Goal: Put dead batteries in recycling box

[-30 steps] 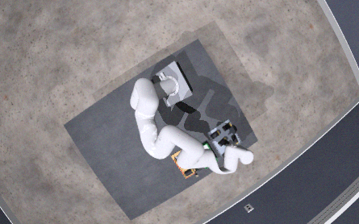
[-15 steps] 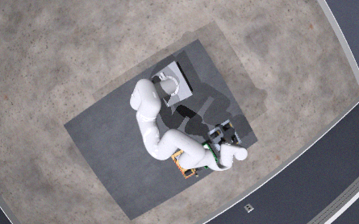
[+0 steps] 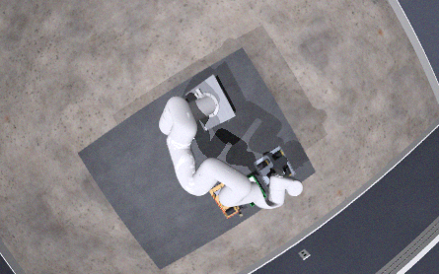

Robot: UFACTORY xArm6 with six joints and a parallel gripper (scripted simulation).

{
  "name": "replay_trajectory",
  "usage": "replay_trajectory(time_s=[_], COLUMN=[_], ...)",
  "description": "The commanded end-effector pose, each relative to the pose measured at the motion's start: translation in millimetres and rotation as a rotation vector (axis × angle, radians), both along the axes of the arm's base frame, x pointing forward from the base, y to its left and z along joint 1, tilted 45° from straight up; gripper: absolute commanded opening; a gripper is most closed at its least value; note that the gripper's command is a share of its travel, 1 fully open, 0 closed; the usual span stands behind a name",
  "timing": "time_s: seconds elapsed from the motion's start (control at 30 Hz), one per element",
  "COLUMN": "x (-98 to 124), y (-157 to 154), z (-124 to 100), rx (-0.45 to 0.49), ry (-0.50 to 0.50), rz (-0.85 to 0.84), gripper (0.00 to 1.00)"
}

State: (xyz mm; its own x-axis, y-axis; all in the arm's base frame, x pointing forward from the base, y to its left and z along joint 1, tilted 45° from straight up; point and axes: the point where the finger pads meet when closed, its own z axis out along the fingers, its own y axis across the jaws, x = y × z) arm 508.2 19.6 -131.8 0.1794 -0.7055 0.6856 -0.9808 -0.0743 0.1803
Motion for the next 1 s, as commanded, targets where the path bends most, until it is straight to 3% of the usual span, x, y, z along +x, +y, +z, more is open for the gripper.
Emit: replay_trajectory(time_s=[0.0,0.97], x=[1.7,2.1], y=[1.4,-0.4], z=[1.2,-0.6], rx=[0.002,0.002], ry=[-0.004,-0.004], rz=[0.002,0.002], gripper=[0.51,0.51])
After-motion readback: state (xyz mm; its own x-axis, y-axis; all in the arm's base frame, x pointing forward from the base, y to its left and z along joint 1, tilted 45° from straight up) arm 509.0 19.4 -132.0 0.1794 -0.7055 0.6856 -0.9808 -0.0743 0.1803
